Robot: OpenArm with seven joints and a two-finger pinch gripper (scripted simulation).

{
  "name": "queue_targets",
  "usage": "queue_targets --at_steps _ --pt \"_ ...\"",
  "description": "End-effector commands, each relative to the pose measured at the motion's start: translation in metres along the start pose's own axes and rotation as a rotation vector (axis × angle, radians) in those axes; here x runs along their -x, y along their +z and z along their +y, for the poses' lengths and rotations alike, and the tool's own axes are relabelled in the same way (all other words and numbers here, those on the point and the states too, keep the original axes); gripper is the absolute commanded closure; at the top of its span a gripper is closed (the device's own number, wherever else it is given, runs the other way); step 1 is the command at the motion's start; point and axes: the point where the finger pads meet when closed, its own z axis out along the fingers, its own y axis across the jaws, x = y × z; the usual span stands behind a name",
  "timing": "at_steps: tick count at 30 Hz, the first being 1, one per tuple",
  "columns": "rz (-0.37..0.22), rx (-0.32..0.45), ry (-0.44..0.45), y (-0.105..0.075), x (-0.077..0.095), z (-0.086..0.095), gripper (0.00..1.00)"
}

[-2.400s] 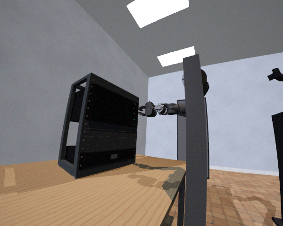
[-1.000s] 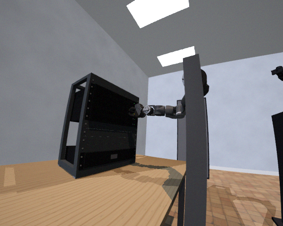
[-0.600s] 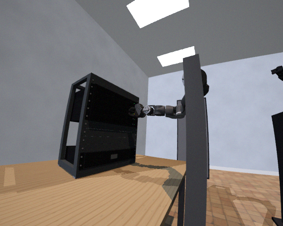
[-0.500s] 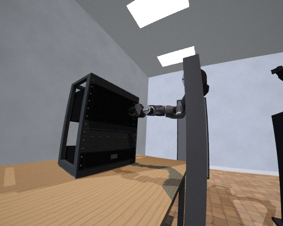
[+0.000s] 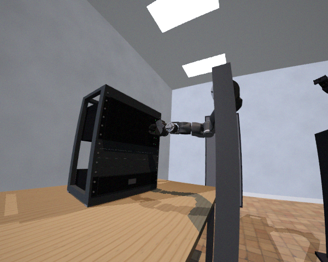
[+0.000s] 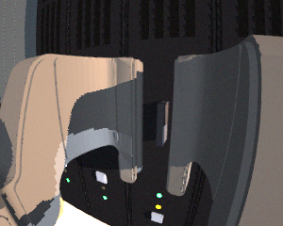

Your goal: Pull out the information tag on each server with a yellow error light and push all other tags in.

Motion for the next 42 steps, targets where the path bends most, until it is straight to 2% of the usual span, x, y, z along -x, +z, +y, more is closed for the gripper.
queue_targets --at_steps 1,32,42 --pt "-0.001 0.004 -0.001 0.0005 0.0002 0.0028 0.90" --pt "-0.002 0.003 -0.001 0.0006 0.0014 0.0027 0.90" --pt "-0.001 0.003 -0.001 0.0084 0.0019 0.0032 0.90"
